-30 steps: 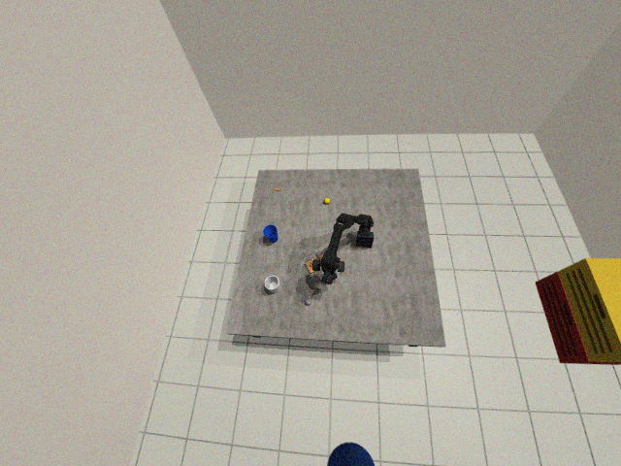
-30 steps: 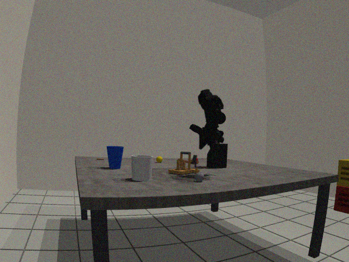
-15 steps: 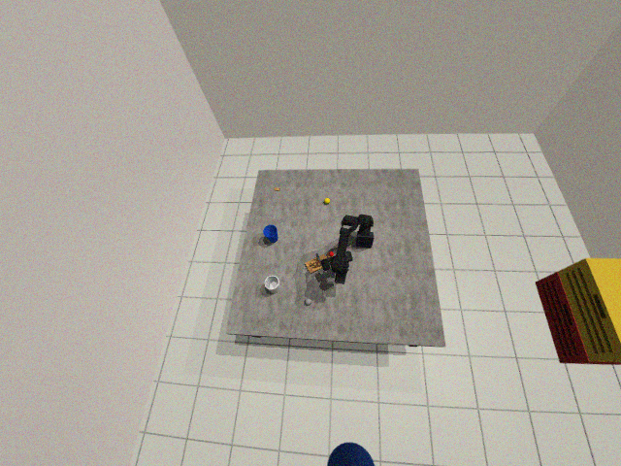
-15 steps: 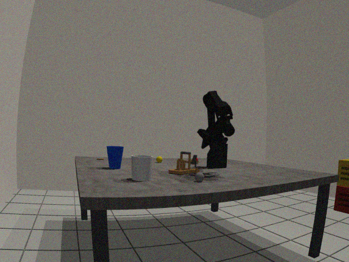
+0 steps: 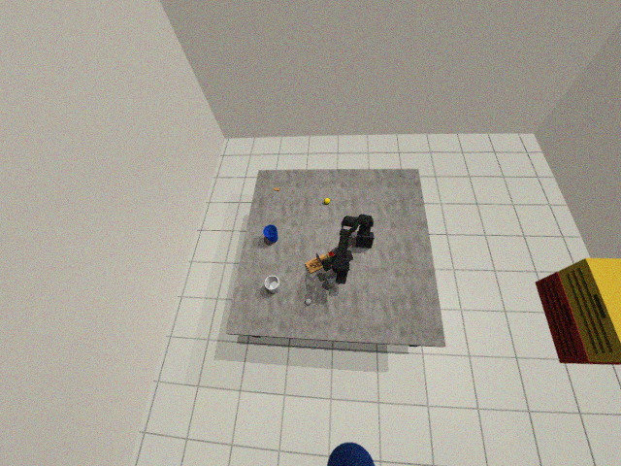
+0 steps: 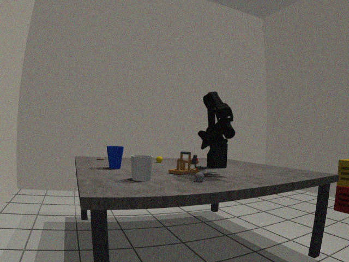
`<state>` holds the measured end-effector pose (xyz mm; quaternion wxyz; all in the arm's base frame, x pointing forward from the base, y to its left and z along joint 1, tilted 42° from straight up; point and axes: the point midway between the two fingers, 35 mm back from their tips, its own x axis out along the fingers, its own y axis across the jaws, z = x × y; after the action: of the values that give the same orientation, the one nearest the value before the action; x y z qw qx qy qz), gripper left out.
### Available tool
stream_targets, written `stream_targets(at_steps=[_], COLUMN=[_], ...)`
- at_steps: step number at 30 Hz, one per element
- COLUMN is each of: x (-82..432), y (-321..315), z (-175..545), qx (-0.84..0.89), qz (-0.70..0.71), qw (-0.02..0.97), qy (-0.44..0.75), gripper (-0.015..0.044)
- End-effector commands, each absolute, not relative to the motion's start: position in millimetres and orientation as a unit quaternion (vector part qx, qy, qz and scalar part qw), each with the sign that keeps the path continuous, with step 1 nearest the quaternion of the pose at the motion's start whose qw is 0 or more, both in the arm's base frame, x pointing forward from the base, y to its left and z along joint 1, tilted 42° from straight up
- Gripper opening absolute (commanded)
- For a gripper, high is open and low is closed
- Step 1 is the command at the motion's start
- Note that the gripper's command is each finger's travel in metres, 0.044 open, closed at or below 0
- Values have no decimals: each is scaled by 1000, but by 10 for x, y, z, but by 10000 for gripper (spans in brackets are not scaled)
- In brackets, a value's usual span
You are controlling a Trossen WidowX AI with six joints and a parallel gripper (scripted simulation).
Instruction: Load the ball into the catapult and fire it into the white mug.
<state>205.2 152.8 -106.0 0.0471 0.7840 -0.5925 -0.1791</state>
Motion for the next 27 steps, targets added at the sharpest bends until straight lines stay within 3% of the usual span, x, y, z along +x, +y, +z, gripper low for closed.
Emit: stream_targets(at_steps=[1,27], x=[2048,2022], y=[1471,1190], z=[-1116,-1447], qx=[784,781], qz=[-180,-186], qw=[56,80], qy=[-591,-590], gripper=[0,0])
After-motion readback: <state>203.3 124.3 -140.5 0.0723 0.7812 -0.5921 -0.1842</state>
